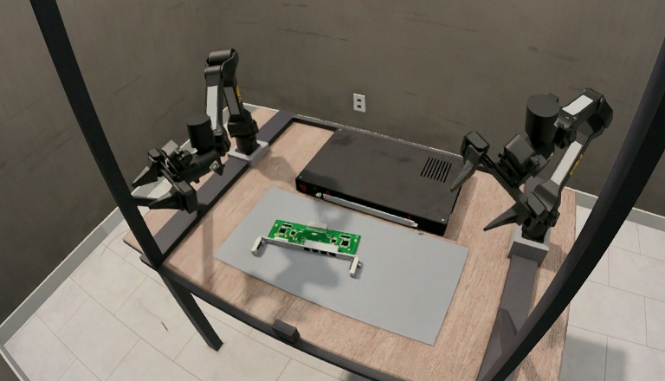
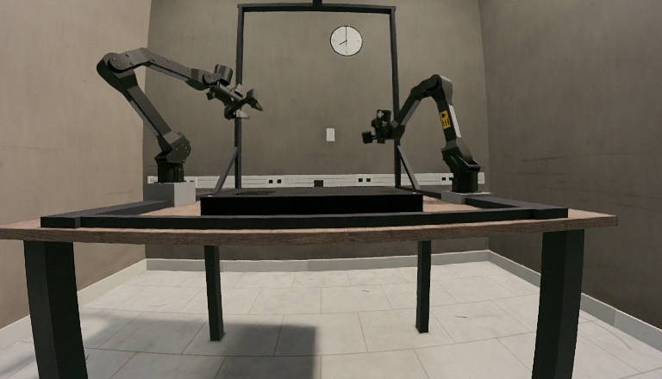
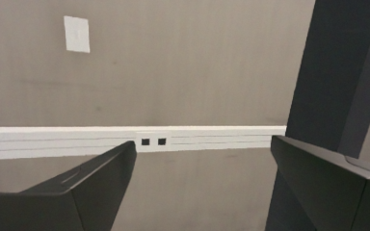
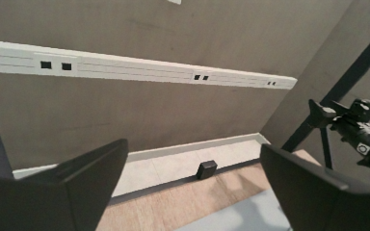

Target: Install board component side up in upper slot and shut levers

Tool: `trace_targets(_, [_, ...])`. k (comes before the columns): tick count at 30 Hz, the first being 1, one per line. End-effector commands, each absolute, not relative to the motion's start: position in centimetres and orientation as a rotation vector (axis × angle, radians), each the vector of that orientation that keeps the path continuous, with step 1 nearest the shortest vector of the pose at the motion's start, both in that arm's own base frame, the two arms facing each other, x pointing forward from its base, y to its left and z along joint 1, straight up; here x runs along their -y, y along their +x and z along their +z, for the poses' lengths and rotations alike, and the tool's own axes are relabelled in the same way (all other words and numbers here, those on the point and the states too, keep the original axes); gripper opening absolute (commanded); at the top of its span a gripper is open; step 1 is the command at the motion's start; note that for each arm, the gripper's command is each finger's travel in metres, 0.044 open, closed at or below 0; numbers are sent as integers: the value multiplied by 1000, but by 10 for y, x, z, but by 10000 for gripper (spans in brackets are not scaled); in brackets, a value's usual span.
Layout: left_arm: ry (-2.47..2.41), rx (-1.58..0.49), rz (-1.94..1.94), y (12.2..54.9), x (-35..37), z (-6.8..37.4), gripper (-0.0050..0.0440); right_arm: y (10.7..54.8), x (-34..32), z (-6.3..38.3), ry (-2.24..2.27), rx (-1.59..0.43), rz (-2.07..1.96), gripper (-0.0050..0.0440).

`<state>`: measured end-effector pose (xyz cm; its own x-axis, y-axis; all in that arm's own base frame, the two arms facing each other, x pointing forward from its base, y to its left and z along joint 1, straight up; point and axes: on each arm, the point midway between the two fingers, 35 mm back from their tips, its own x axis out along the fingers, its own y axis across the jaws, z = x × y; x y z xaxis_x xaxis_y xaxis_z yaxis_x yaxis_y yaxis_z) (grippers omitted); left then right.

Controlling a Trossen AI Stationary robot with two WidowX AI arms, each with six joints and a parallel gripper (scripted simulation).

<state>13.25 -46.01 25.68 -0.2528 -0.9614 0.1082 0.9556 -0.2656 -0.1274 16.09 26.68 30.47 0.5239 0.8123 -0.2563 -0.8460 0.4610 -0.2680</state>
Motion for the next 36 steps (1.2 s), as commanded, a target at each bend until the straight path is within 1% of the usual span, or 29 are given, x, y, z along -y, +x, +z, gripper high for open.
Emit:
trace_targets(1, [-196, 2, -1832, 131, 458, 272, 400, 160, -265, 314, -371, -76, 1019, 400])
trace_targets(18, [-196, 2, -1832, 131, 458, 272, 400, 160, -265, 314, -371, -76, 1019, 400])
trace_targets(22, [-199, -20, -1794, 135, 452, 270, 304, 167, -264, 303, -370, -106, 1002, 400])
trace_targets(25, [-204, -71, -1718, 144, 444, 263, 232, 186, -255, 293, -351, -146, 942, 400])
trace_targets(26, [-205, -92, -1683, 148, 441, 260, 223, 197, -250, 287, -339, -168, 908, 400])
trace_targets(32, [-208, -220, -1430, 177, 416, 239, 223, 259, -199, 247, -241, -305, 671, 400])
trace_targets(34, [-208, -220, -1430, 177, 416, 239, 223, 259, -199, 247, -241, -305, 671, 400])
trace_targets(36, [-207, -254, -1346, 187, 407, 232, 223, 273, -183, 236, -211, -338, 607, 400])
